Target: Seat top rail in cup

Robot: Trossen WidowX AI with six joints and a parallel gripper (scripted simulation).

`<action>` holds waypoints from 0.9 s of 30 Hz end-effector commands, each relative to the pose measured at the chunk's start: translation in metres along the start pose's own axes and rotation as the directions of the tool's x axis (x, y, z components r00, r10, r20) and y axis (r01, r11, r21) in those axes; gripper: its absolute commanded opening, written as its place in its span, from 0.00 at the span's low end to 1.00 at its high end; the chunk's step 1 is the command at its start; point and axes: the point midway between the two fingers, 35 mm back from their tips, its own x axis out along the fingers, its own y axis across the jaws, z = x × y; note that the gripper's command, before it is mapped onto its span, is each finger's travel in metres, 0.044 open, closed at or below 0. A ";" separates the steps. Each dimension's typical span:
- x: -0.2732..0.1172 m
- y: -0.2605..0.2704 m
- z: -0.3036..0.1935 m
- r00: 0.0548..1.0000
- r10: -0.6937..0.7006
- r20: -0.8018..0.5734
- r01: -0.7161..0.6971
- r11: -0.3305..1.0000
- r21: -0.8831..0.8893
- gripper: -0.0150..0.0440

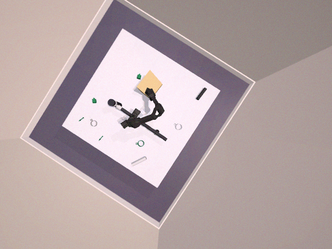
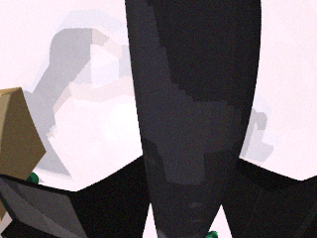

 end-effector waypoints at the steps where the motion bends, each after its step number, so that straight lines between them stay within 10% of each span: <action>1: -0.004 0.000 -0.007 1.000 -0.005 -0.017 0.005 1.000 0.001 0.25; 27: 0.000 0.001 -0.002 1.000 0.005 0.010 -0.005 1.000 -0.001 0.25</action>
